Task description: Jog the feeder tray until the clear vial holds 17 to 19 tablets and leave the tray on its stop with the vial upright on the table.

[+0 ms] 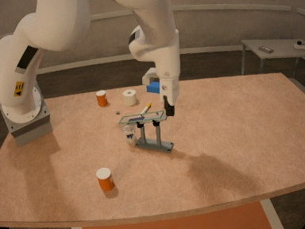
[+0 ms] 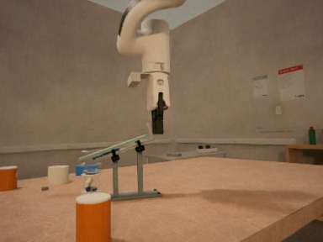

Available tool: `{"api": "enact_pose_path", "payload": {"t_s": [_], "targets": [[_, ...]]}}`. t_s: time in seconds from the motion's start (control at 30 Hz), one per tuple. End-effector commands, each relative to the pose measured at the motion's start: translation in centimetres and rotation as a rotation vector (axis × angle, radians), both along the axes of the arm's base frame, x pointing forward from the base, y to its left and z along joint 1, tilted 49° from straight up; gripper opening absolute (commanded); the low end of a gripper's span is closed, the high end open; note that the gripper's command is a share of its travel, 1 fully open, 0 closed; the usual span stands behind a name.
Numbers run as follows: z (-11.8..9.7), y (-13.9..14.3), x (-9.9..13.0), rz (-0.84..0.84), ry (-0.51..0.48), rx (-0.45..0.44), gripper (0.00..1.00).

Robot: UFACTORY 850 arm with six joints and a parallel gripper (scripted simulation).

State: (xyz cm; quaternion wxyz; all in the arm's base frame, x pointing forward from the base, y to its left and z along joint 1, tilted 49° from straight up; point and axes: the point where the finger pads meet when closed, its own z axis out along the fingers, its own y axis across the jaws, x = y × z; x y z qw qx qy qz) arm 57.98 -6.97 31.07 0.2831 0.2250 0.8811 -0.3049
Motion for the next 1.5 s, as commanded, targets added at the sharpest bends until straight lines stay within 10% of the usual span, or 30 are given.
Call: {"api": "enact_pose_path", "payload": {"t_s": [0.0, 1.47], "targets": [[1.8, 0.0, 1.3, 0.0, 0.001, 0.001, 0.0], [0.8, 0.0, 0.6, 0.0, 0.001, 0.001, 0.0]]}}
